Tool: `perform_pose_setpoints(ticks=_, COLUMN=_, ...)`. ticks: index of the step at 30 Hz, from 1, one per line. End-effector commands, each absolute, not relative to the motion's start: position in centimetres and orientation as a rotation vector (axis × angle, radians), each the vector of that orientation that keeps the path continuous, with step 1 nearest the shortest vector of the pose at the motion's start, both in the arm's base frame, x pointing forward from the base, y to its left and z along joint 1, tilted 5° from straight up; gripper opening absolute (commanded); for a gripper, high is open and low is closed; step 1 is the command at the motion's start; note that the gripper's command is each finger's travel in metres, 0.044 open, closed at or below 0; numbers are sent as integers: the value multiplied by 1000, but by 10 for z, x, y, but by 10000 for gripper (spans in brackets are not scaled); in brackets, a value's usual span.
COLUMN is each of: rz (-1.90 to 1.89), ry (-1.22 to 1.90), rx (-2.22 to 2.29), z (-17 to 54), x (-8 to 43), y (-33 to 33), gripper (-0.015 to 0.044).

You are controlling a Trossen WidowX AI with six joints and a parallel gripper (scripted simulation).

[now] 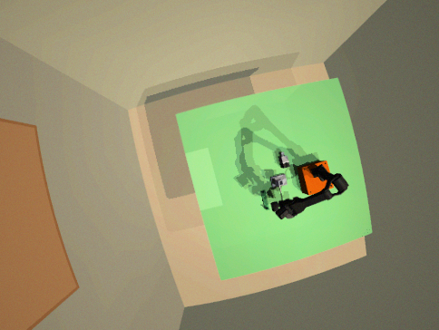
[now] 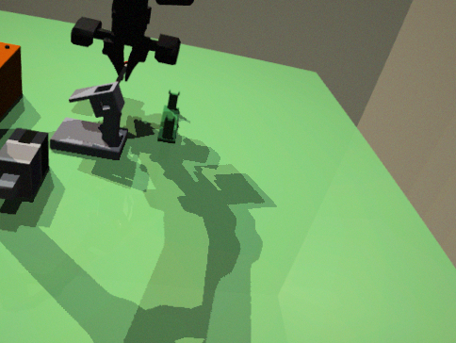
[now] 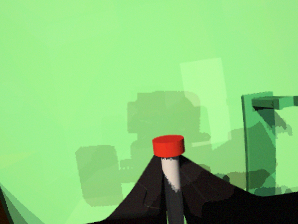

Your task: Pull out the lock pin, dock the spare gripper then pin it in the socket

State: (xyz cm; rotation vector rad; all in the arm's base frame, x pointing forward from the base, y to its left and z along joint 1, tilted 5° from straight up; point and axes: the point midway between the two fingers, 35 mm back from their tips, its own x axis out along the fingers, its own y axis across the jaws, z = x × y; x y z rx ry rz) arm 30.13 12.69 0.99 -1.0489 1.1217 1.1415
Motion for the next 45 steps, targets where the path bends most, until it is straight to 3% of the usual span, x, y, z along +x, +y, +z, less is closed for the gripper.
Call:
perform_pose_setpoints(ticks=1, rz=1135, ry=1126, rx=-1051, z=11, x=303, y=130, gripper=0)
perform_pose_setpoints(ticks=45, rz=1162, ry=1151, rx=-1044, z=37, x=301, y=157, gripper=0)
